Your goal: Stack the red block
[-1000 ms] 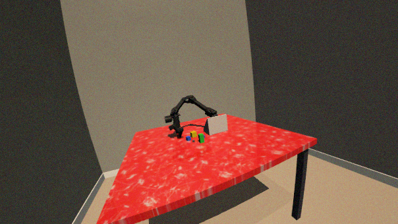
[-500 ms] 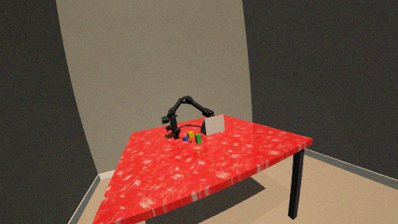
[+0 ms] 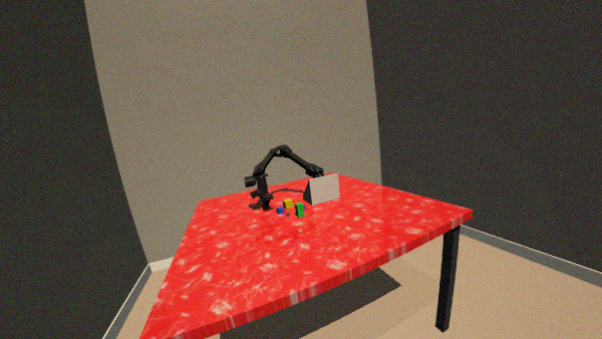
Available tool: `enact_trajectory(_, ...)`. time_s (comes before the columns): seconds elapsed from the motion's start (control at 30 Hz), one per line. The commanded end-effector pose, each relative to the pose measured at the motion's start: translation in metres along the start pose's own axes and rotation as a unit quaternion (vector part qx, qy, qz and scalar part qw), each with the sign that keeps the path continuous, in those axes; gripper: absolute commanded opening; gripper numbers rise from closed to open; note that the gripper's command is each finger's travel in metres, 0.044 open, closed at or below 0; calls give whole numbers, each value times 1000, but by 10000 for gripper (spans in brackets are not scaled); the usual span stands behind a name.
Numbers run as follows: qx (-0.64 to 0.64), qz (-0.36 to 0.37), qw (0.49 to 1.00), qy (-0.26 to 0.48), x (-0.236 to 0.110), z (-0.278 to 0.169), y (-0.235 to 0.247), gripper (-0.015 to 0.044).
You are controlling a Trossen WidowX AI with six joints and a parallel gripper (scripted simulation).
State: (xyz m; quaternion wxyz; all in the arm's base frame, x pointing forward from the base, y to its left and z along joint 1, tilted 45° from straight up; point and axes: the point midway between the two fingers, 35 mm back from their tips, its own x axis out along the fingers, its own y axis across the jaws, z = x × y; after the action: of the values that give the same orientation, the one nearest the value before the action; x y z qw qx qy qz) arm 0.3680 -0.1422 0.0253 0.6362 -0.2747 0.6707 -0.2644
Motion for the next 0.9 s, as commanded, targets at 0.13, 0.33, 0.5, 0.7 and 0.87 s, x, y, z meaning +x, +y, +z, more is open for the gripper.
enact_trajectory(0.13, -3, -1, 1000, 0, -20, 0, 0, 0)
enact_trajectory(0.33, -3, -1, 1000, 0, -49, 0, 0, 0)
enact_trajectory(0.5, -3, 0, 1000, 0, -76, 0, 1, 0)
enact_trajectory(0.7, -3, 0, 1000, 0, -107, 0, 1, 0)
enact_trajectory(0.87, -3, 1, 1000, 0, -119, 0, 1, 0)
